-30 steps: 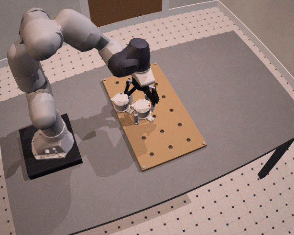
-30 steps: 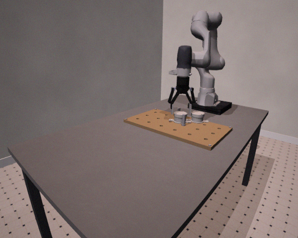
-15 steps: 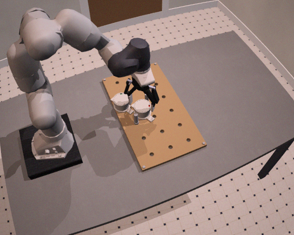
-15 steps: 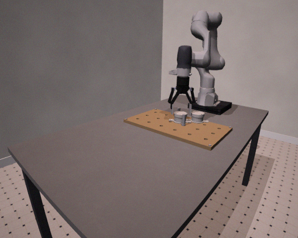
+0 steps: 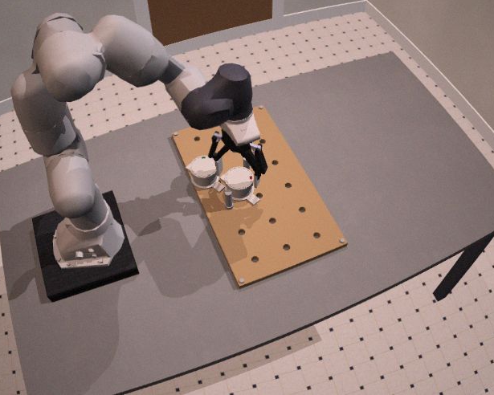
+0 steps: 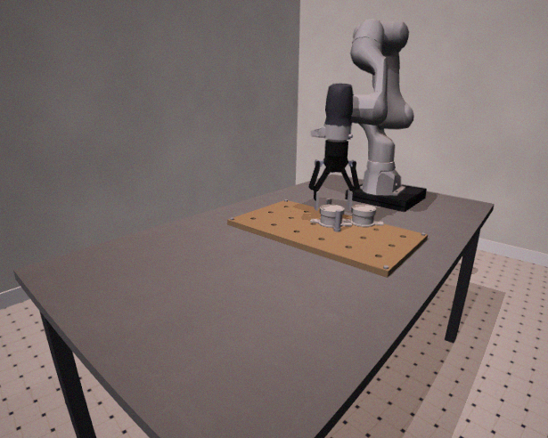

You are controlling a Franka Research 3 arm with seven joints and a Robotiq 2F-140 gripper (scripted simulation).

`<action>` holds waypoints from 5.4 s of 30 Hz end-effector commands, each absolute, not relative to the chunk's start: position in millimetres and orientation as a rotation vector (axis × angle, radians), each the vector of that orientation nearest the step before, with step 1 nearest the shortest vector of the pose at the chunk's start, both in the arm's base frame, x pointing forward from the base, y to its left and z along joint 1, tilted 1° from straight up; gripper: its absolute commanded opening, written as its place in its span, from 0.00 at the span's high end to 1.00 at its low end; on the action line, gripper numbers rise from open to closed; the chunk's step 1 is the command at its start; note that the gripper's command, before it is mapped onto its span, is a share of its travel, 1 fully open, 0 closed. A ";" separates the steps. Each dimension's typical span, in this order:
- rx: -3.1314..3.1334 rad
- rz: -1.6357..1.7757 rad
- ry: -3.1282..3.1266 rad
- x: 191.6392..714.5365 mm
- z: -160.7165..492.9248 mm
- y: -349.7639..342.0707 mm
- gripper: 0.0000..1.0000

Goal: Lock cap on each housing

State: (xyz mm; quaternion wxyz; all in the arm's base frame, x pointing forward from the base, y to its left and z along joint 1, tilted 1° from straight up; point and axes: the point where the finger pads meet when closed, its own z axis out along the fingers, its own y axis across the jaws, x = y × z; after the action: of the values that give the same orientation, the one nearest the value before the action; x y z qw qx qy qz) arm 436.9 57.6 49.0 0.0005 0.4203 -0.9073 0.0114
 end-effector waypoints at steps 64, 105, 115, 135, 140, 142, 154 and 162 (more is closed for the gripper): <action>1.804 0.031 -2.563 439.4 115.8 57.8 0.22; 1.804 0.031 -2.563 439.4 115.7 57.8 0.22; 1.805 0.031 -2.563 439.4 112.9 57.7 0.22; 1.805 0.031 -2.563 439.3 98.0 57.2 0.22; 1.805 0.031 -2.563 439.3 91.3 57.0 0.22; 1.805 0.031 -2.563 439.3 88.5 56.9 0.22; 1.805 0.031 -2.563 439.2 74.4 56.5 0.22; 1.805 0.031 -2.563 439.2 64.2 56.1 0.22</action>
State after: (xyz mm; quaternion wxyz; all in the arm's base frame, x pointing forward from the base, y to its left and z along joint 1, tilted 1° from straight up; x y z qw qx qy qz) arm 436.4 57.6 67.1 0.0070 0.5746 -0.8184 0.0072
